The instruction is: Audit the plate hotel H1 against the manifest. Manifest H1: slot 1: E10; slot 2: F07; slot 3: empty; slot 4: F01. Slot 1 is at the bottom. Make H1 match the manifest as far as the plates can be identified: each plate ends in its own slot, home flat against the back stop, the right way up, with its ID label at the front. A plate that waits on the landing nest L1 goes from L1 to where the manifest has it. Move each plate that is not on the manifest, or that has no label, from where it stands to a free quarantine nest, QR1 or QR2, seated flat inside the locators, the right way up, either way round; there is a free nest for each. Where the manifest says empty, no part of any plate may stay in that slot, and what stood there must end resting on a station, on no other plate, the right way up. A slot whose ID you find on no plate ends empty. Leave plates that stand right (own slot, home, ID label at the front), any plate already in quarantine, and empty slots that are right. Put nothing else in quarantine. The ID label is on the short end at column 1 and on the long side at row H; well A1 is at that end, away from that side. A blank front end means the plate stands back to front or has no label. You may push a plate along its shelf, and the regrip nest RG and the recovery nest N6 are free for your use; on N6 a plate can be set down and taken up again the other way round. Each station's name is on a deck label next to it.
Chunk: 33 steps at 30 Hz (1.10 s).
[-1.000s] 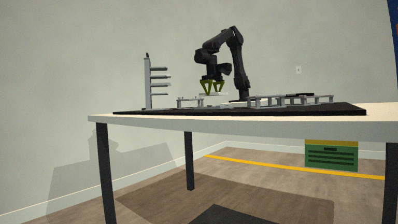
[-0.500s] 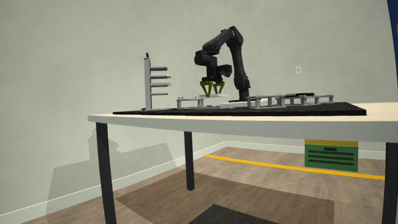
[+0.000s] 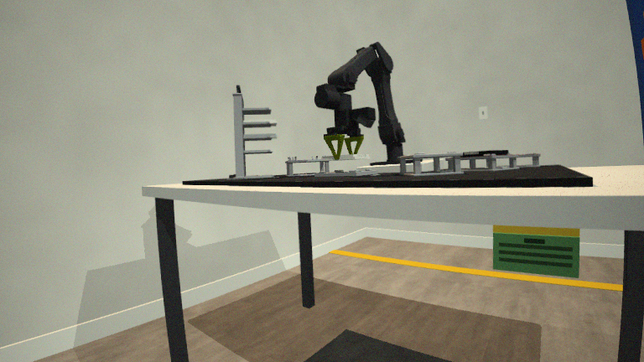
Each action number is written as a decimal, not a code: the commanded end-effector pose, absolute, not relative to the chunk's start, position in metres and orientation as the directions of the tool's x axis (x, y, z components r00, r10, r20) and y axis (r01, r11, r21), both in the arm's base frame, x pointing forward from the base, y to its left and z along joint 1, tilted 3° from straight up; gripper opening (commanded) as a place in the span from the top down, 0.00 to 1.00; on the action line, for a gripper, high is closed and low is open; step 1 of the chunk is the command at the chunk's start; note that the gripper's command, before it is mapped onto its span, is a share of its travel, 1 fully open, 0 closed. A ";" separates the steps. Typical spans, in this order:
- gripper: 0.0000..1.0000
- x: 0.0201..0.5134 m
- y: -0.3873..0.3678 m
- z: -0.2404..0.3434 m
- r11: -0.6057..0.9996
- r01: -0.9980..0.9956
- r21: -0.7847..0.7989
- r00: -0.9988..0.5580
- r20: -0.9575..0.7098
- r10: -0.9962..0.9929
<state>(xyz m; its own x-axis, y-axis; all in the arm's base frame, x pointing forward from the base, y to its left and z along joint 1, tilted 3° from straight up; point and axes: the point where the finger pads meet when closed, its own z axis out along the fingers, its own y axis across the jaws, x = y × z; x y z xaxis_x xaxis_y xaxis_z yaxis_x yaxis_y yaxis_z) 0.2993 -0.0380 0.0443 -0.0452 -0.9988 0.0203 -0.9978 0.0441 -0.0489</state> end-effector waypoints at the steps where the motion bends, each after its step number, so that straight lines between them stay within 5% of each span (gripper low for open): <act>1: 0.14 0.301 -0.038 0.046 0.045 -0.997 -0.060 -0.046 0.018 -0.999; 33: 0.14 0.302 -0.039 0.027 0.045 -0.997 -0.060 -0.046 0.018 -0.999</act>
